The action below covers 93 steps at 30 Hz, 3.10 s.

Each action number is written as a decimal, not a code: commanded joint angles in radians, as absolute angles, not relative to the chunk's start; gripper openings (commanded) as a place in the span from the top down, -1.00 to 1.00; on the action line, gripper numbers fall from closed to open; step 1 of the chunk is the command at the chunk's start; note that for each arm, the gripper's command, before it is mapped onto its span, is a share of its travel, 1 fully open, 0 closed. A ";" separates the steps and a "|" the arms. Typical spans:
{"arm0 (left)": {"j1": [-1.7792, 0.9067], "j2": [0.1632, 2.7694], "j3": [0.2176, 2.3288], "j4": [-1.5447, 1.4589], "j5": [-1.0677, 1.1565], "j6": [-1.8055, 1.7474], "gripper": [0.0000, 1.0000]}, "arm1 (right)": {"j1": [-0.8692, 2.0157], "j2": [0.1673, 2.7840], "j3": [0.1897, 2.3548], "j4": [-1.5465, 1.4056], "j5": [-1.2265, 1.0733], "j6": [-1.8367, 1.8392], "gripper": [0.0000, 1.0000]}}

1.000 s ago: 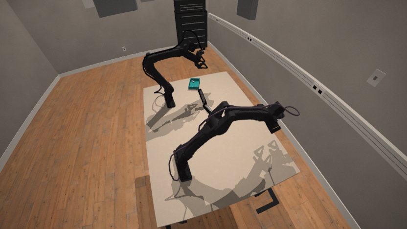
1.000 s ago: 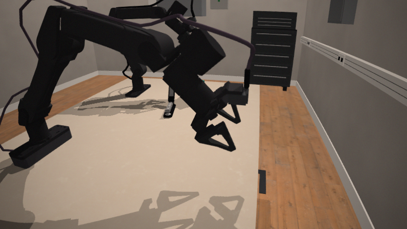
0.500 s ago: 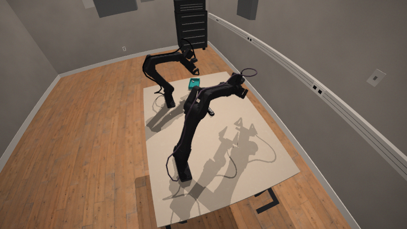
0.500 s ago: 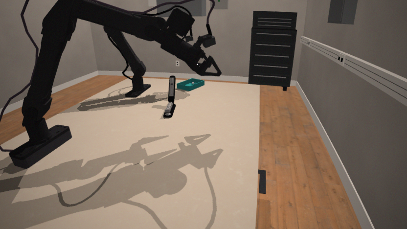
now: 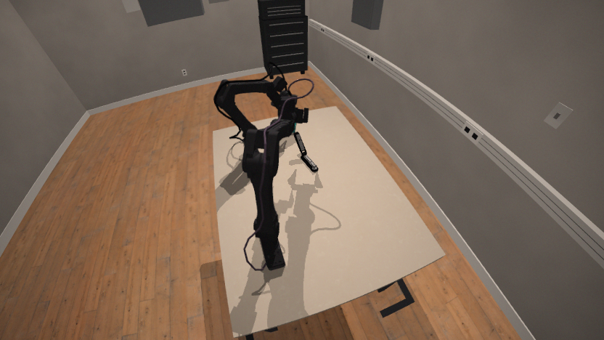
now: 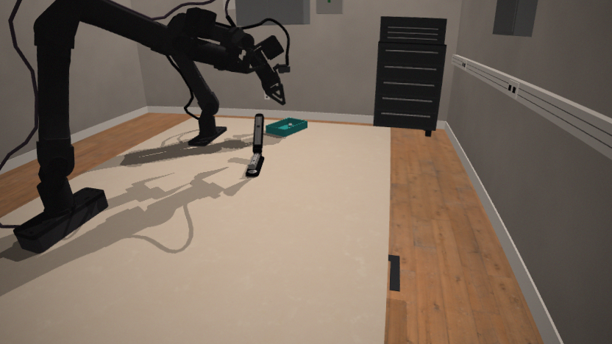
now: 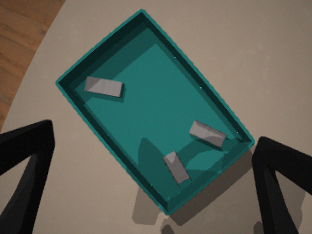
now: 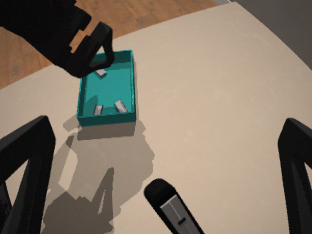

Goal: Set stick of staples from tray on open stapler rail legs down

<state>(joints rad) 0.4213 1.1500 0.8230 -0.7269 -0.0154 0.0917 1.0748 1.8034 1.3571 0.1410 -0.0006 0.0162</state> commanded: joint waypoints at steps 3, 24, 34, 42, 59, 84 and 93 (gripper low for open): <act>0.432 1.147 0.825 -0.704 -0.017 0.084 -1.00 | 1.185 1.722 1.276 0.263 0.043 -0.016 -1.00; 0.404 1.179 0.840 -0.688 -0.106 0.276 -1.00 | 1.229 1.699 1.241 0.269 0.045 -0.021 -1.00; 0.339 1.284 0.860 -0.650 -0.282 0.667 -1.00 | 1.227 1.708 1.252 0.269 0.040 -0.014 -1.00; 0.305 1.341 0.864 -0.621 -0.384 0.909 -1.00 | 1.227 1.708 1.252 0.269 0.040 -0.014 -1.00; 0.222 1.497 0.884 -0.556 -0.642 1.518 -1.00 | 1.227 1.708 1.252 0.269 0.040 -0.014 -1.00; 0.225 1.672 0.895 -0.516 -0.798 2.022 -1.00 | 1.227 1.708 1.252 0.269 0.040 -0.014 -1.00; 0.225 1.673 0.883 -0.514 -0.797 2.024 -1.00 | 1.227 1.708 1.252 0.269 0.040 -0.014 -1.00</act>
<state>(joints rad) 0.2245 1.6775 0.8726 -0.5335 -0.7799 2.0132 1.2263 1.7260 1.2491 0.2615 0.0383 -0.0113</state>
